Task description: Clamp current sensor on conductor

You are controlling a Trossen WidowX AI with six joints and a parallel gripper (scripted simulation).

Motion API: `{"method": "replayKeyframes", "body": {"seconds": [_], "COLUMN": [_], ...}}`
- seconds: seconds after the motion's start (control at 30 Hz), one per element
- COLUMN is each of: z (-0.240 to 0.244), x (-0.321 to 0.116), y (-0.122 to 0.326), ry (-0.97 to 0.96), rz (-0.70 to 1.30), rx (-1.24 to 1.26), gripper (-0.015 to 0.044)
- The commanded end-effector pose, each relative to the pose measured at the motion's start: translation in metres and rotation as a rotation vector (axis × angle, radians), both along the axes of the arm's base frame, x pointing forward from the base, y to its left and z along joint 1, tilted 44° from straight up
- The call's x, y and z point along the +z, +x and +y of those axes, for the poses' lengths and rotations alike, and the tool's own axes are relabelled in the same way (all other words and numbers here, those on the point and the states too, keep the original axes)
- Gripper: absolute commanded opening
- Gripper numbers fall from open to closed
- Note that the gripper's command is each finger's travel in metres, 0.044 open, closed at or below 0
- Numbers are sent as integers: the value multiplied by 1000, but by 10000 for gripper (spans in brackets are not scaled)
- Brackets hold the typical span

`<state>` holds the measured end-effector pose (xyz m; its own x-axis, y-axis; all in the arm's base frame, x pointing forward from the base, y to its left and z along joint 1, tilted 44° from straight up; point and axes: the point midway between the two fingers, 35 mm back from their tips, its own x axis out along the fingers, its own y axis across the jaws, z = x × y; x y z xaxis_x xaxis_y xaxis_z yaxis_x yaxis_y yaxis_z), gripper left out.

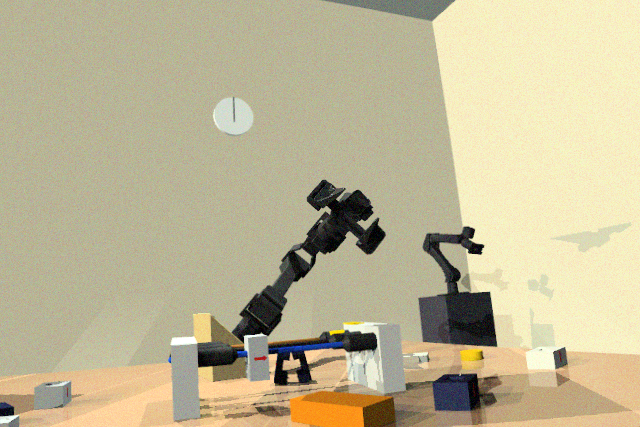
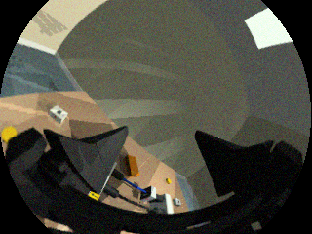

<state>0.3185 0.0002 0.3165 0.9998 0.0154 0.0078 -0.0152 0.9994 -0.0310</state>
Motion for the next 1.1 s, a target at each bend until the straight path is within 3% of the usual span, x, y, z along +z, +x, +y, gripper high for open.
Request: {"method": "replayKeyframes", "body": {"seconds": [0.0,0.2,0.4,0.57,1.07], "z": [5,18,38,46,46], "x": [-31,-109,-140,-121,-121], "y": [10,3,-42,-58,-58], "ry": [-69,-153,58,317,317], "rz": [170,616,939,987,987], "rx": [74,370,780,965,965], "gripper": [440,440,440,440,440]}}
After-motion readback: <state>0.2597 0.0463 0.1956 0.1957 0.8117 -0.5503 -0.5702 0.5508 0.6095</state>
